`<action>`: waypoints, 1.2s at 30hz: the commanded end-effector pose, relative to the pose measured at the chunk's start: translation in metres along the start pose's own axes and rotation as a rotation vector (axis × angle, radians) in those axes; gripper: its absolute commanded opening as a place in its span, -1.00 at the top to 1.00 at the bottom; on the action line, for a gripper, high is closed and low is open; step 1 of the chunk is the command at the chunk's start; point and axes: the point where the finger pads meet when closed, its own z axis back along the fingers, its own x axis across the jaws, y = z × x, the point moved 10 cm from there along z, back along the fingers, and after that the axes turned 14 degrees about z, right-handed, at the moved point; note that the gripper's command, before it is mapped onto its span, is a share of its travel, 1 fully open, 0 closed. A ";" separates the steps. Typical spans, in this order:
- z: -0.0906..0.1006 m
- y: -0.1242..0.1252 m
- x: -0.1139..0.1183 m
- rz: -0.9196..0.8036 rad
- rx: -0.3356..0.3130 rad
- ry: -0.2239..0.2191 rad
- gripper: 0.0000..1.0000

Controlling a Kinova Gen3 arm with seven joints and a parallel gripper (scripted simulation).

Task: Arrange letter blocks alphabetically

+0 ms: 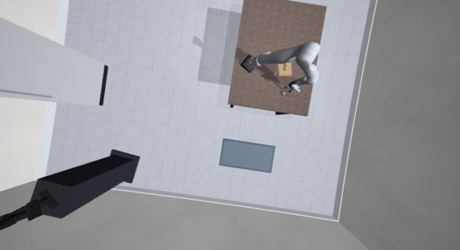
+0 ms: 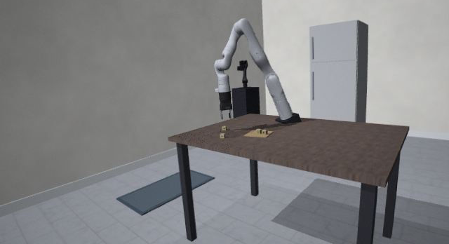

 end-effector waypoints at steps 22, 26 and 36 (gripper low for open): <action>0.005 0.022 -0.002 -0.360 0.002 0.036 -1.00; 0.005 0.023 -0.002 -0.374 0.002 0.037 -1.00; 0.006 0.024 -0.002 -0.381 0.002 0.037 -1.00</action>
